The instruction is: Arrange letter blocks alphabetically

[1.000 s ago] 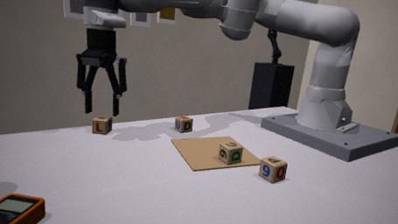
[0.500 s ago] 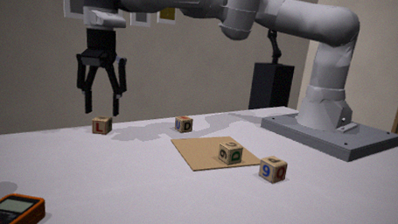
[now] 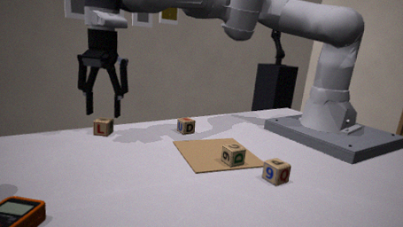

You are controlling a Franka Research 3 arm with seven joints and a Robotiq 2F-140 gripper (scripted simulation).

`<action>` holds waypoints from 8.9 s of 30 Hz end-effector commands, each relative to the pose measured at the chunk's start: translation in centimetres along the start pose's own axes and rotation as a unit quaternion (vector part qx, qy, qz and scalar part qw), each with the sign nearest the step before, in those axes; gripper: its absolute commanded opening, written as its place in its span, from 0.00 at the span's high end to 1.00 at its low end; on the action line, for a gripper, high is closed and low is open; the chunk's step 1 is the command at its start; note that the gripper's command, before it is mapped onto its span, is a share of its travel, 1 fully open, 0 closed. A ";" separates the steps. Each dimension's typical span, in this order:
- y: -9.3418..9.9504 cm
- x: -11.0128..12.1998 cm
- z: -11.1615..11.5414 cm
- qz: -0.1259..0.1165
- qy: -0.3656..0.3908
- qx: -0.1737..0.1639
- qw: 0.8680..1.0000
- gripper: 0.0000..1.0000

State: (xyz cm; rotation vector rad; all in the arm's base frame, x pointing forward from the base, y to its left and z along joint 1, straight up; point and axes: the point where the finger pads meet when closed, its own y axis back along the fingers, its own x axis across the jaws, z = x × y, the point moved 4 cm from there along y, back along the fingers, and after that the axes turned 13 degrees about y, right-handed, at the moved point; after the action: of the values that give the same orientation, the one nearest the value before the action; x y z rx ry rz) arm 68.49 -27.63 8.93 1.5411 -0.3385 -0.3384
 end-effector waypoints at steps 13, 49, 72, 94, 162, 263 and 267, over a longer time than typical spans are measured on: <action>-0.1 0.1 0.0 0.001 -0.001 0.000 1.000 0.45; -5.3 0.1 0.0 0.001 -0.001 0.000 1.000 0.45; -5.3 0.1 0.0 0.001 -0.001 0.000 1.000 0.45; -5.3 0.1 0.0 0.001 -0.001 0.000 1.000 0.56; 4.7 0.1 0.0 0.001 -0.001 0.000 1.000 0.67; -4.5 -32.2 -13.6 0.001 0.304 0.000 0.953 0.67; -4.5 -32.2 -13.6 0.001 0.304 0.000 0.953 0.67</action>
State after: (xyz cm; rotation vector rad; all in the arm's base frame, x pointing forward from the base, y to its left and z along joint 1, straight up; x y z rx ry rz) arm 44.81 -1.90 4.32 1.5601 0.1522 0.1471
